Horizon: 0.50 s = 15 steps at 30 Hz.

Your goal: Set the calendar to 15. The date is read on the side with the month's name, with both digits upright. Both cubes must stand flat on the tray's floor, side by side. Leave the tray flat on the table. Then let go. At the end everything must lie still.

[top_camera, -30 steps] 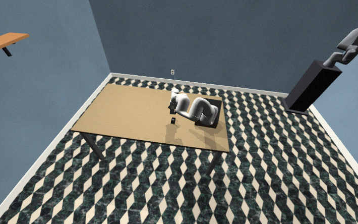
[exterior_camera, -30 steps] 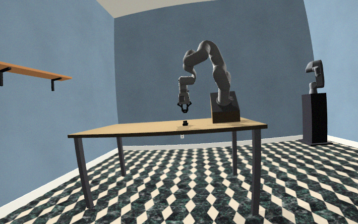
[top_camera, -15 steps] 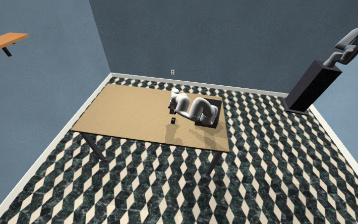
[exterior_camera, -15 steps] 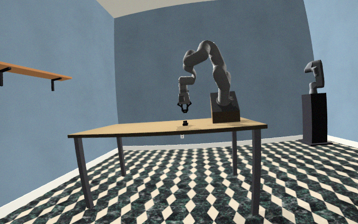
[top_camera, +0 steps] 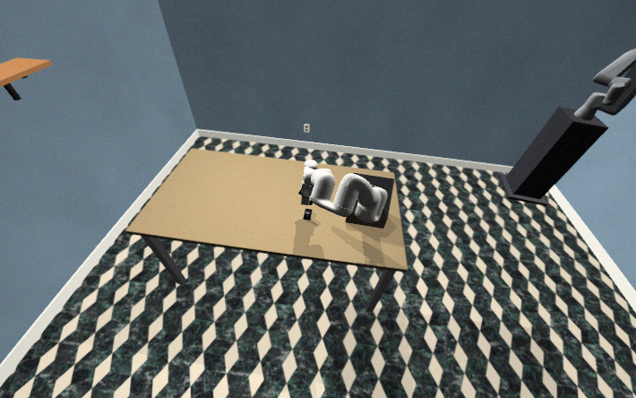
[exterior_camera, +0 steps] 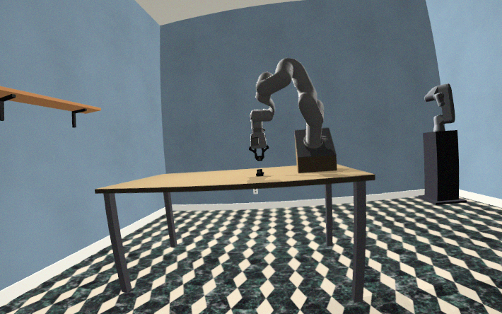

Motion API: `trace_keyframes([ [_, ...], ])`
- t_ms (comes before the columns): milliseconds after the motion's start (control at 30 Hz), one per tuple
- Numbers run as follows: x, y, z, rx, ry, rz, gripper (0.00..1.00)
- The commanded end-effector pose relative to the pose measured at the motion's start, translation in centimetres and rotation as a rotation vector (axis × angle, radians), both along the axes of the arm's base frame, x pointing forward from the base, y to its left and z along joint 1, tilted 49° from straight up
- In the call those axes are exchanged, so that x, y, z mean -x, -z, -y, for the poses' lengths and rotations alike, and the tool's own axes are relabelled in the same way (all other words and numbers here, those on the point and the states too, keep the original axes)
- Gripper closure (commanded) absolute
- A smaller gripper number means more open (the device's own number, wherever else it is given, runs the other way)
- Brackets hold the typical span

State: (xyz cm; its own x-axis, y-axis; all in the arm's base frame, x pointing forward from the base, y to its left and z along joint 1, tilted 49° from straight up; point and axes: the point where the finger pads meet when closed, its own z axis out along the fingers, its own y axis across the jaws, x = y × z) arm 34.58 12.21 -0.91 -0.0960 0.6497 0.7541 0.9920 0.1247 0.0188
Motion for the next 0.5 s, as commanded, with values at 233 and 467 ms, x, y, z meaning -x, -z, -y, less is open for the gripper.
trace_keyframes([
  [233, 0.1, 2.0, -2.3, 0.0, 0.002, 0.003, 0.71],
  [467, 0.2, 2.9, -3.4, 0.0, 0.002, 0.003, 0.71],
])
